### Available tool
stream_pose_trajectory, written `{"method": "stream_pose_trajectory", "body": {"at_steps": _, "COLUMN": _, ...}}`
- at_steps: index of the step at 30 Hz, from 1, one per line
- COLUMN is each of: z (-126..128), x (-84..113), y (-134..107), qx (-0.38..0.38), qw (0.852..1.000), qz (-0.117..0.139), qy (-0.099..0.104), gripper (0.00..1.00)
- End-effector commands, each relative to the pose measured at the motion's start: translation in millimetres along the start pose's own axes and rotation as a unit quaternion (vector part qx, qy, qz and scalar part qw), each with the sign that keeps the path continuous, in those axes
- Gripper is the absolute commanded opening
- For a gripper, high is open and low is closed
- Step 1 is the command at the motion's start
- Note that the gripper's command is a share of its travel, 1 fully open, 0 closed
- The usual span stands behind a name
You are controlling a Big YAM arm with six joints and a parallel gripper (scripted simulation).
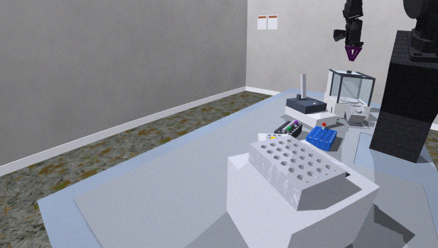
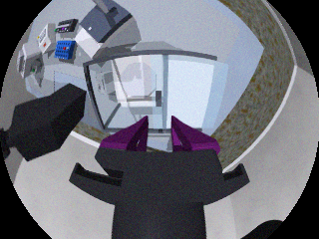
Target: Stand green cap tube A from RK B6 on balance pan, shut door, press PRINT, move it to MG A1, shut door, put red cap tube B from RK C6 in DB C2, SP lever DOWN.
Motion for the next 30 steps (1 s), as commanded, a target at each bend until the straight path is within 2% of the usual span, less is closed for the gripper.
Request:
{"method": "stream_pose_trajectory", "body": {"at_steps": 1, "z": -3.6, "x": 7.4, "y": 11.5, "qx": 0.018, "qw": 1.0, "qz": 0.003, "qy": -0.007, "gripper": 0.3}}
{"method": "stream_pose_trajectory", "body": {"at_steps": 13, "z": -3.6, "x": 7.4, "y": 11.5, "qx": 0.018, "qw": 1.0, "qz": 0.003, "qy": -0.007, "gripper": 0.3}}
{"method": "stream_pose_trajectory", "body": {"at_steps": 15, "z": 1.2, "x": -15.1, "y": 4.4, "qx": 0.014, "qw": 1.0, "qz": 0.003, "qy": 0.005, "gripper": 0.3}}
{"method": "stream_pose_trajectory", "body": {"at_steps": 30, "z": -0.1, "x": -35.5, "y": 4.8, "qx": 0.004, "qw": 1.0, "qz": 0.003, "qy": 0.003, "gripper": 0.3}}
Point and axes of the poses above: the point where the finger pads meet when closed, its own x axis back along the fingers, its own z axis across the jaws, y = z × x, the point moved 8 cm from there along x, back along the fingers, and after that the axes turned 3 degrees about -x, right-handed, at the moved point
